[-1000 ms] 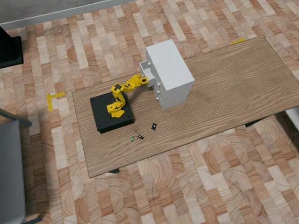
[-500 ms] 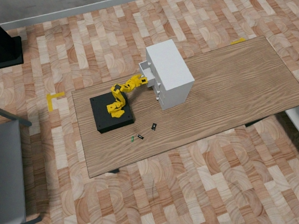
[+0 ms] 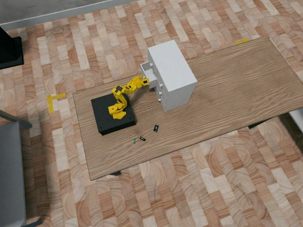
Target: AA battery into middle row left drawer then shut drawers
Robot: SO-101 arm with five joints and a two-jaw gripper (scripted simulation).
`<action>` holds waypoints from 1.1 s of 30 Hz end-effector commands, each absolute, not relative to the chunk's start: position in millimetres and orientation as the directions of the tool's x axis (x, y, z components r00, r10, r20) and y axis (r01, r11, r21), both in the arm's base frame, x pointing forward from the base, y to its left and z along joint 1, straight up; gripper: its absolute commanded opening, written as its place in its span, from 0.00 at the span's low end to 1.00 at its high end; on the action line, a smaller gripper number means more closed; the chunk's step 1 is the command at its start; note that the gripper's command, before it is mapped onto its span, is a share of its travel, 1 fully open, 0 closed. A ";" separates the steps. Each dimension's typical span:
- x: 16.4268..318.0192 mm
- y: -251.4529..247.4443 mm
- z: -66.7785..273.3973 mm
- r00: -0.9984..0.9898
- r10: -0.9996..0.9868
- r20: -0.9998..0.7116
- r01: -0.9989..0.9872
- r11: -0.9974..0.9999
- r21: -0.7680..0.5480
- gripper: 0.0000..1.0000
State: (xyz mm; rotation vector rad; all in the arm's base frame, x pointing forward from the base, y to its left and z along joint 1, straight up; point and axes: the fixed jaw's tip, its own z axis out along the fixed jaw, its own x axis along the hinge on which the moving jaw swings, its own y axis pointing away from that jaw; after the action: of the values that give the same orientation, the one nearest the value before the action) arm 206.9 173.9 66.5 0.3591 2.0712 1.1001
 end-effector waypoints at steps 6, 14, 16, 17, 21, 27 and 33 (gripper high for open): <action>193.2 182.1 67.6 -0.710 0.516 -0.479 -0.126 0.576 0.807 0.00; 192.1 182.0 67.6 -0.711 0.514 -0.479 -0.128 0.576 0.807 0.00; 192.1 182.0 67.6 -0.711 0.514 -0.479 -0.128 0.576 0.807 0.00; 192.1 182.0 67.6 -0.711 0.514 -0.479 -0.128 0.576 0.807 0.00; 192.1 182.0 67.6 -0.711 0.514 -0.479 -0.128 0.576 0.807 0.00; 192.1 182.0 67.6 -0.711 0.514 -0.479 -0.128 0.576 0.807 0.01; 192.1 182.0 67.6 -0.711 0.514 -0.479 -0.128 0.576 0.807 0.06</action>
State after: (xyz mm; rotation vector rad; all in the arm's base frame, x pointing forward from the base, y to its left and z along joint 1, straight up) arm 203.4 173.0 66.5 0.3535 2.0731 1.1032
